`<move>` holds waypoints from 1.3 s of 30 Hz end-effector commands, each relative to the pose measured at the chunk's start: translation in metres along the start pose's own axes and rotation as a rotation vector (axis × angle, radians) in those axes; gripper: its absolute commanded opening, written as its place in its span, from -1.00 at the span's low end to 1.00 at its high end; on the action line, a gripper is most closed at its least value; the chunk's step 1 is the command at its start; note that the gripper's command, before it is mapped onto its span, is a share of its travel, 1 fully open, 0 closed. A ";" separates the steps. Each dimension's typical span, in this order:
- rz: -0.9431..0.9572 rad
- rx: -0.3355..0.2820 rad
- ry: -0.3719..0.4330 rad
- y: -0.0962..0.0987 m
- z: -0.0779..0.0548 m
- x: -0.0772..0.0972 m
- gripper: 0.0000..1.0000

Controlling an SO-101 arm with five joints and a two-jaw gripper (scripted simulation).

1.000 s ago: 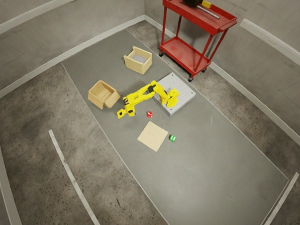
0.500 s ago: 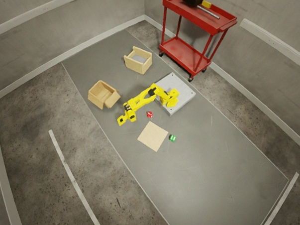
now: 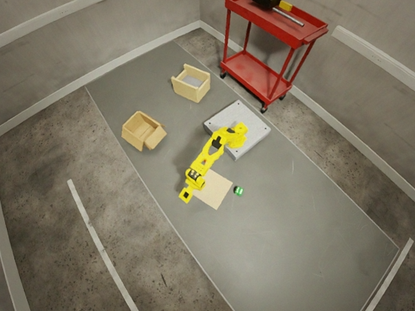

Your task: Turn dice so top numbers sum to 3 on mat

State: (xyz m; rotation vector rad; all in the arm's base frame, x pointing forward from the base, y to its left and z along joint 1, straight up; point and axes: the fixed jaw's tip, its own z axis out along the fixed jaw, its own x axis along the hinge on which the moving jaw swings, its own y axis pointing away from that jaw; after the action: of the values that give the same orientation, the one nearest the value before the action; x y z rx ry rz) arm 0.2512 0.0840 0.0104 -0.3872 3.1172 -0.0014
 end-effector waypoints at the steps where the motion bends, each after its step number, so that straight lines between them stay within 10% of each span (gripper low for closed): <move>1: -0.064 0.000 0.008 0.016 -0.001 -0.004 -1.00; 11: -0.224 -0.001 0.002 0.059 0.002 0.001 -1.00; 39: -0.260 -0.004 -0.017 0.067 0.001 0.000 -1.00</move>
State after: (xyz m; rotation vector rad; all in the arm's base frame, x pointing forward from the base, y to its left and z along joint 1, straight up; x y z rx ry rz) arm 0.2359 0.1447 0.0096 -0.7473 3.0385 0.0039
